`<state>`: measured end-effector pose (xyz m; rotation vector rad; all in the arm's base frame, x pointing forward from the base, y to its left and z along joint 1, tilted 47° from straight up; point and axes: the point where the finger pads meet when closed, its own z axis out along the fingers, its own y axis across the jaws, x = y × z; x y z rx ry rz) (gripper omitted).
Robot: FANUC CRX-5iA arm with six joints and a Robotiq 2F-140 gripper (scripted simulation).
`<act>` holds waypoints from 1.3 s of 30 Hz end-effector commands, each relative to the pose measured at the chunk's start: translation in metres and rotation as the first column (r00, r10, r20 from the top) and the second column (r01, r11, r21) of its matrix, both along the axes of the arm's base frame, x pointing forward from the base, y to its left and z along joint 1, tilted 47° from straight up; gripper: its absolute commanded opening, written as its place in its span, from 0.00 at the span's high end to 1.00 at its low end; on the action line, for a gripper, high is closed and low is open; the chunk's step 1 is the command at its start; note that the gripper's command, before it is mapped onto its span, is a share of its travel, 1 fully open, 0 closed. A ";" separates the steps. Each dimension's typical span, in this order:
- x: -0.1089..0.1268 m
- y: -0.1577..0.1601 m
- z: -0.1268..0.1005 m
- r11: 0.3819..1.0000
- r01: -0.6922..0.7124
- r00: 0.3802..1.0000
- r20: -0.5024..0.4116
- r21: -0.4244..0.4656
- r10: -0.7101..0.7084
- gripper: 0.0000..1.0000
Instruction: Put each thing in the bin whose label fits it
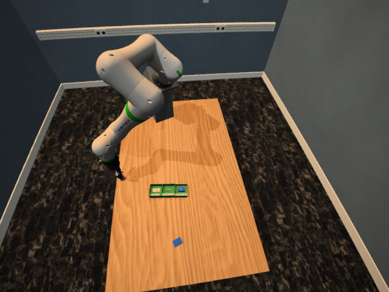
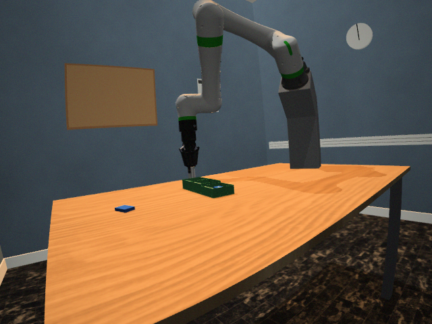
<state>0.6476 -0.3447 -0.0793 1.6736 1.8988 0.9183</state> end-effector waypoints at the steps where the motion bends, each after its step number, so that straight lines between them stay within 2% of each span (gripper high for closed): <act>1: 0.000 0.000 0.000 1.000 0.000 1.000 0.000 0.000 0.000 0.88; 13: 0.000 0.000 0.000 1.000 0.000 1.000 0.000 0.000 0.000 0.88; 27: -0.033 -0.009 0.032 1.000 0.000 1.000 0.000 0.000 0.000 0.88; 33: -0.043 -0.011 0.041 1.000 0.000 1.000 0.000 0.000 0.000 0.88; 39: -0.043 -0.011 0.041 1.000 0.000 1.000 0.000 0.000 0.000 0.88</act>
